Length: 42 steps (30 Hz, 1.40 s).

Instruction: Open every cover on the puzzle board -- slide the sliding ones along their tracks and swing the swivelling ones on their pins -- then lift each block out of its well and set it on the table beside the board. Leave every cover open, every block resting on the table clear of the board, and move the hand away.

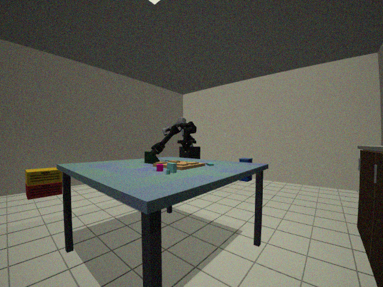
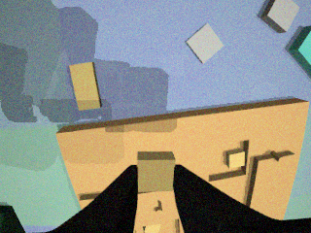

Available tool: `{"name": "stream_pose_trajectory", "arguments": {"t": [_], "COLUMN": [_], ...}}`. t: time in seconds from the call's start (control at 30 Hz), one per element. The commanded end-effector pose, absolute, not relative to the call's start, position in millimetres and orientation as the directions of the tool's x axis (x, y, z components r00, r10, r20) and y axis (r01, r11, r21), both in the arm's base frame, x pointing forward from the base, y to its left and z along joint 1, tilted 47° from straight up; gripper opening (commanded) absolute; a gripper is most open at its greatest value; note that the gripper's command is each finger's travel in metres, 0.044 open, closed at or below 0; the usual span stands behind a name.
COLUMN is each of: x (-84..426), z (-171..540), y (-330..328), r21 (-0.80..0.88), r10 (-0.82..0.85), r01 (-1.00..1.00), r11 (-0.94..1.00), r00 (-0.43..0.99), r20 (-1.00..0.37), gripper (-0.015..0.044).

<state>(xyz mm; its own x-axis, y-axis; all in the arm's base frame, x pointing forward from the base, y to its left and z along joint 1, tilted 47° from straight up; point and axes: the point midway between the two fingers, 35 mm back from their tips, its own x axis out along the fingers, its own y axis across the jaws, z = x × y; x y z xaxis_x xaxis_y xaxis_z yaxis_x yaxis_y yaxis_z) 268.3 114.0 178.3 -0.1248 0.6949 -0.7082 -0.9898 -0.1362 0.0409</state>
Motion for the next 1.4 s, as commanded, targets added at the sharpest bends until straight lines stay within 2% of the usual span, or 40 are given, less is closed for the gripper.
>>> {"name": "stream_pose_trajectory", "arguments": {"t": [0.0, 0.53, 1.37], "x": [264, 243, 243], "z": [193, 232, 206], "y": [125, 159, 185], "r21": [0.033, 0.038, 0.036], "r10": [0.702, 0.722, 0.716], "r01": [-0.990, -0.988, -0.988], "r11": [-0.137, -0.148, -0.149], "r00": [-0.120, -0.134, -0.133], "r20": [-0.702, -0.679, -0.685], "gripper": [0.0080, 0.0080, 0.0080]}}
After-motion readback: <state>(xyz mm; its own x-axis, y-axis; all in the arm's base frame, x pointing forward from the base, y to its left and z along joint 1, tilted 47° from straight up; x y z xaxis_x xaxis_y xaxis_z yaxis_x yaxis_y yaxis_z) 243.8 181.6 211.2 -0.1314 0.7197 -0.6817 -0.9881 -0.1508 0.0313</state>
